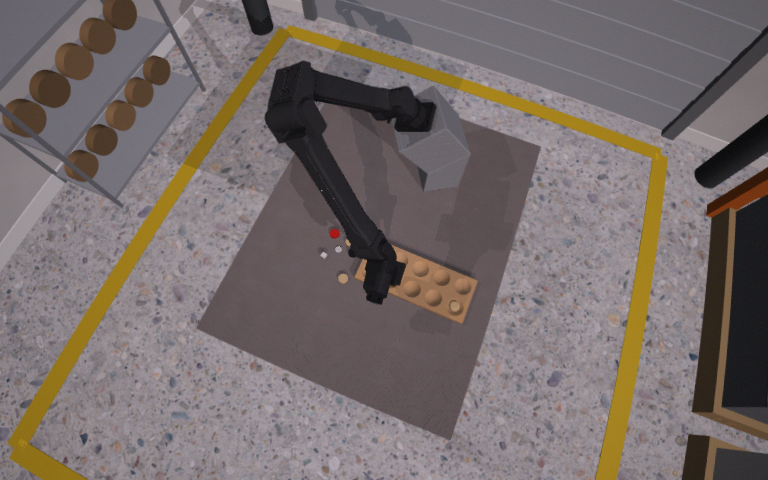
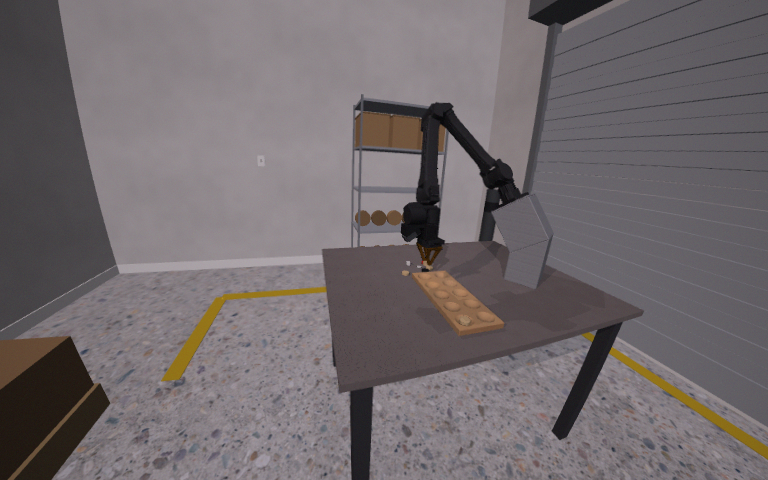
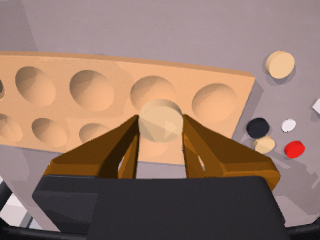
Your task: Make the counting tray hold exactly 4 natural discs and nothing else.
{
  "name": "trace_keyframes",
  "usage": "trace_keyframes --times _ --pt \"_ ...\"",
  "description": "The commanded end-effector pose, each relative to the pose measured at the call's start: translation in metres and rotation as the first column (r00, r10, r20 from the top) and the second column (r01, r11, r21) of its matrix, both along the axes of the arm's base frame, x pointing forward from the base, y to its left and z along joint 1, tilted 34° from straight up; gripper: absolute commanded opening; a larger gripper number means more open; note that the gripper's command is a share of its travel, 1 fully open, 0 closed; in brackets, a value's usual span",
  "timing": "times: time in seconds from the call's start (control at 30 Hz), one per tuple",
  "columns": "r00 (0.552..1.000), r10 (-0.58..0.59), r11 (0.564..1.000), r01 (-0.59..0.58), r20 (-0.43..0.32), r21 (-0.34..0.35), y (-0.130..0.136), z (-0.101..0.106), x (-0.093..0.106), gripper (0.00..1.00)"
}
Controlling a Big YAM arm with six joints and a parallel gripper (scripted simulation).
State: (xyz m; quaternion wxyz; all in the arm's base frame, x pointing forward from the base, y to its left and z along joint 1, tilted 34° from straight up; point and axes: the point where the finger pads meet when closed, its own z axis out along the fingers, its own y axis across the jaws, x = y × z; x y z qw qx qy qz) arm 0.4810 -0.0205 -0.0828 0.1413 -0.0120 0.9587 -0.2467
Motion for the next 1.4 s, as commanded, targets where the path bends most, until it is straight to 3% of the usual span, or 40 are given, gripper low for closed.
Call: trace_keyframes --times 0.0,0.1,0.2,0.3,0.4,0.5,0.53,0.7,0.8,0.87,0.9,0.93,0.97,1.03,1.1,1.17,1.37 --pt "0.997 -0.062 0.998 0.061 0.035 0.019 0.065 -0.026 0.015 0.00" --pt "0.997 -0.060 0.998 0.060 0.039 0.015 0.096 -0.041 0.015 0.00" --pt "0.997 -0.055 0.998 0.055 0.051 0.004 0.145 -0.065 0.008 0.00" --pt "0.997 -0.053 0.999 0.053 0.056 0.000 0.160 -0.073 0.004 0.00" --pt "0.992 -0.091 0.996 0.090 0.089 0.020 0.145 -0.056 0.019 0.00" --pt "0.990 -0.092 0.996 0.090 0.104 0.028 0.145 -0.059 0.024 0.00" --pt "0.993 -0.091 0.996 0.090 0.074 0.013 0.138 -0.084 0.016 0.00" --pt "0.996 -0.072 0.997 0.072 0.058 0.005 0.111 -0.128 0.026 0.00" --pt "0.996 -0.072 0.997 0.072 0.058 0.003 0.100 -0.144 0.030 0.00" --pt "0.996 -0.065 0.998 0.065 0.058 0.002 0.103 -0.145 0.030 0.00" --pt "0.998 -0.035 0.999 0.035 0.051 -0.001 0.117 -0.146 0.023 0.00" --pt "0.996 -0.036 0.999 0.035 0.087 0.015 0.122 -0.127 0.036 0.00" --pt "0.995 -0.036 0.999 0.034 0.089 0.016 0.122 -0.127 0.037 0.00" --pt "0.995 -0.036 0.999 0.034 0.089 0.016 0.122 -0.127 0.037 0.00" --pt "0.993 -0.073 0.997 0.072 0.091 0.015 0.102 -0.127 0.044 0.00" --pt "0.996 -0.072 0.997 0.072 0.058 0.001 0.097 -0.149 0.032 0.00" --pt "0.996 -0.068 0.998 0.068 0.056 0.001 0.094 -0.157 0.034 0.00"
